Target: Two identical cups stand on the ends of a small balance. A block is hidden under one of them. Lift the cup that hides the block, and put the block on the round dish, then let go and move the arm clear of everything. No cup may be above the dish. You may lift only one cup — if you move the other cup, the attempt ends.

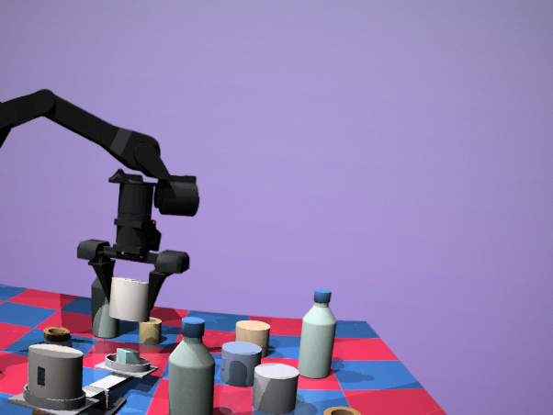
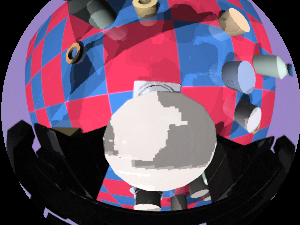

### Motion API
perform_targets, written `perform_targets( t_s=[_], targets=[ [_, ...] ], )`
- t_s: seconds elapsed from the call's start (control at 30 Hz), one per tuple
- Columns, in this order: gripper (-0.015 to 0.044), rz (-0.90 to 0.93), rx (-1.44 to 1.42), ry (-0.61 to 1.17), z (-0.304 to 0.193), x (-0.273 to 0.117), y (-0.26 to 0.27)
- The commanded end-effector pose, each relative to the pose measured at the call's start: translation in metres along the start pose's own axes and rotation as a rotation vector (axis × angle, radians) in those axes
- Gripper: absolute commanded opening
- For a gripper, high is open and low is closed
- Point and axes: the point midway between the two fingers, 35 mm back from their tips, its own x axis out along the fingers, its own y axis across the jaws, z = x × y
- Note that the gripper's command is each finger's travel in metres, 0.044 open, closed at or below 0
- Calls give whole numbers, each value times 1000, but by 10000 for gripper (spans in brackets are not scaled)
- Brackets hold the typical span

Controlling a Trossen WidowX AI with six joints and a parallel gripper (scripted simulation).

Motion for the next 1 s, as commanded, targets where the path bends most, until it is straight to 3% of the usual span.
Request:
perform_targets(
  t_s=[0.0,0.37,0.77,0.97],
  targets=[
    [0,-1,0,-1,0,0,0],
    [0,-1,0,-2,5,3,3],
    [0,3,1,-14,75,48,86],
    [0,4,1,-16,85,58,107]
  ],
)
